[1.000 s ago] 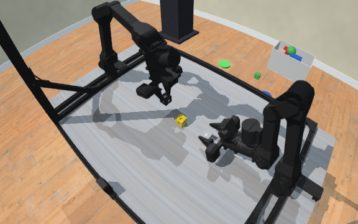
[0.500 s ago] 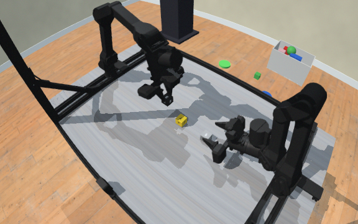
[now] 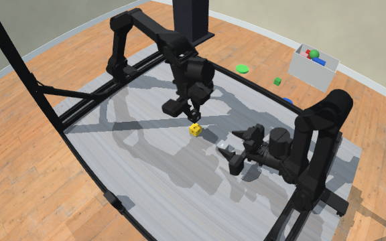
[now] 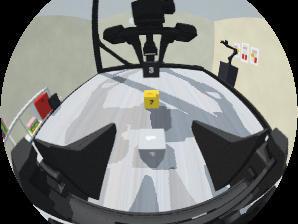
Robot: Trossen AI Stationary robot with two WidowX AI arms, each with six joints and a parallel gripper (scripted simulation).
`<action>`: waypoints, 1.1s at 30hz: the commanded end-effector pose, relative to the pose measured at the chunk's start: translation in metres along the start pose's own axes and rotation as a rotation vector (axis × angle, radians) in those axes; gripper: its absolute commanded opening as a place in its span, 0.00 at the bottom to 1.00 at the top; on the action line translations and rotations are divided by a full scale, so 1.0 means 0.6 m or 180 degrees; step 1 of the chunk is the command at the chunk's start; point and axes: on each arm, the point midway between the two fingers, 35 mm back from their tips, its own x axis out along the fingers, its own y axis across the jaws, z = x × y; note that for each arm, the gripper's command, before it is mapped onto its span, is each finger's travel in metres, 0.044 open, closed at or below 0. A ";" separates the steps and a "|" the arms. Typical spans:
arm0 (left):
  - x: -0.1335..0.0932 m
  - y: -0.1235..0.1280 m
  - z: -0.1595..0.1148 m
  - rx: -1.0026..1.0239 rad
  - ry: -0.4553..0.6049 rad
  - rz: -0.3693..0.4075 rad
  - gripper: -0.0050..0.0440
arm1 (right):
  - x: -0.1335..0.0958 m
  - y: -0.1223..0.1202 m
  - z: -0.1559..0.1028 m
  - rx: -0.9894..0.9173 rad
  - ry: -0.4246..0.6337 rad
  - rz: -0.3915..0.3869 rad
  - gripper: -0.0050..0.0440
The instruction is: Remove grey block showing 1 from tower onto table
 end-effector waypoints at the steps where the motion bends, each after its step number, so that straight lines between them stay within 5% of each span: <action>1: 0.028 -0.001 0.002 -0.0010 0.0008 -0.0011 0.10 | -0.002 0.002 -0.002 -0.0008 0.0011 0.0014 0.92; 5: 0.068 -0.001 -0.010 -0.0004 0.0006 -0.0010 0.10 | -0.002 0.002 -0.002 -0.0008 0.0011 0.0014 0.92; 20: 0.068 -0.001 -0.010 -0.0004 0.0006 -0.0010 0.10 | -0.002 0.002 -0.002 -0.0008 0.0011 0.0014 0.92; 30: 0.068 -0.001 -0.010 -0.0004 0.0006 -0.0010 0.59 | -0.002 0.002 -0.002 -0.0008 0.0011 0.0014 0.92; 33: 0.065 -0.001 -0.009 -0.0004 0.0006 -0.0010 0.64 | -0.002 0.002 -0.002 -0.0008 0.0011 0.0014 0.92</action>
